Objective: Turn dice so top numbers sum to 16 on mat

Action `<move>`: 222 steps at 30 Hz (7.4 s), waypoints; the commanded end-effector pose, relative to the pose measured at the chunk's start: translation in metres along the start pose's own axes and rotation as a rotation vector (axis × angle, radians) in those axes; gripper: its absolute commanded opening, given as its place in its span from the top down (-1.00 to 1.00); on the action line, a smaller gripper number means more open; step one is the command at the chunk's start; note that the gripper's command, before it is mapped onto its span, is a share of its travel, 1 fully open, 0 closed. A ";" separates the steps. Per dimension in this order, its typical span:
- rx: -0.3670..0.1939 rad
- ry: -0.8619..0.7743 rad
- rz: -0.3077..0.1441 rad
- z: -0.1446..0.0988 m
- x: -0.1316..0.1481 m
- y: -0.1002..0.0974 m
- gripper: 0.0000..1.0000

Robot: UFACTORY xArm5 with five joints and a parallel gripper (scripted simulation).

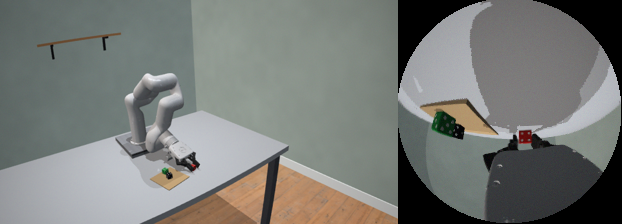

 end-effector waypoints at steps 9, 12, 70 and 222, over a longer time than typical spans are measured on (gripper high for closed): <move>-0.002 0.000 0.000 -0.001 0.000 -0.002 0.17; -0.002 0.000 0.000 -0.001 0.000 -0.007 0.17; 0.040 0.000 -0.006 -0.055 -0.011 -0.076 0.17; 0.744 2.054 1.114 -0.092 -0.020 -0.030 -1.00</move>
Point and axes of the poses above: the point where the finger pads meet when closed, its own y axis out along the fingers, its own x axis across the jaws, z = x × y, the point moved 2 cm from there along -y, back along the fingers, and after that the axes turned 11 degrees about -y, right-handed, at the moved point
